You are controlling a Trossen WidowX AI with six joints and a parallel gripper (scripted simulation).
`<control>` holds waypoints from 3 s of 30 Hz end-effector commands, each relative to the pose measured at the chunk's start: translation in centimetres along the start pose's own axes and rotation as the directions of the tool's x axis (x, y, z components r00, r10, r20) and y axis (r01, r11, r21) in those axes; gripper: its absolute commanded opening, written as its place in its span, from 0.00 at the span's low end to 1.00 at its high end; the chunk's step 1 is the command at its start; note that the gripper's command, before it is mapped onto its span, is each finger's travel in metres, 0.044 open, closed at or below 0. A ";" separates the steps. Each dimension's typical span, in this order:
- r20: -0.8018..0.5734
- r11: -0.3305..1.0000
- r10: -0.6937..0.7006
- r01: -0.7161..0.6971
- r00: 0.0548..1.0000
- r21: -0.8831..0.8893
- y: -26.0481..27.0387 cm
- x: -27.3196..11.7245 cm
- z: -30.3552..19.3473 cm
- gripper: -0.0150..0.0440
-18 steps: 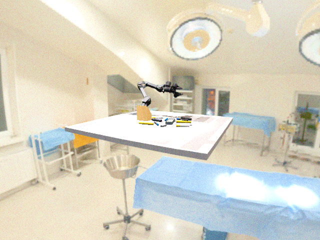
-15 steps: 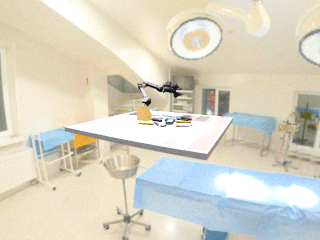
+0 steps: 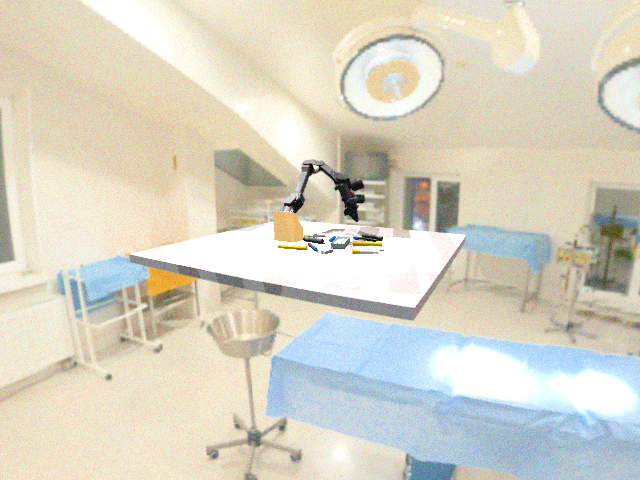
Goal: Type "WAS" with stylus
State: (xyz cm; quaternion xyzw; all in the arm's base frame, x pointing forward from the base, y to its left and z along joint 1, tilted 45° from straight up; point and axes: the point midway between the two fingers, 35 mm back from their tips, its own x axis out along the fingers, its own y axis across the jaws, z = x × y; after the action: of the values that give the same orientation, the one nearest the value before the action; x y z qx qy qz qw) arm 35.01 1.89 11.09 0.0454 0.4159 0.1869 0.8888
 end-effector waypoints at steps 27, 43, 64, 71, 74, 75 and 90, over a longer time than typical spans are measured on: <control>-0.300 0.873 0.420 -0.291 0.857 0.392 -5.1 5.9 -10.6 0.25; -0.301 0.875 0.417 -0.288 0.858 0.389 -10.5 7.6 -12.9 0.25; -0.302 0.874 0.418 -0.289 0.857 0.391 -7.6 5.7 -14.5 0.25; -0.302 0.874 0.418 -0.288 0.856 0.392 -3.9 4.5 -12.6 0.25; -0.301 0.872 0.422 -0.291 0.855 0.394 -1.5 3.7 -11.7 0.25; -0.301 0.872 0.422 -0.292 0.855 0.394 -1.3 3.6 -11.7 0.25; -0.303 0.873 0.420 -0.289 0.856 0.393 -3.8 -1.3 -9.9 0.25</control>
State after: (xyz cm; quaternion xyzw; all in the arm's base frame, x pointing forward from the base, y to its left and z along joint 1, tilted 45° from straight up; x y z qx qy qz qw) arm 27.95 -0.82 2.47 0.2403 0.5981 0.2859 0.7091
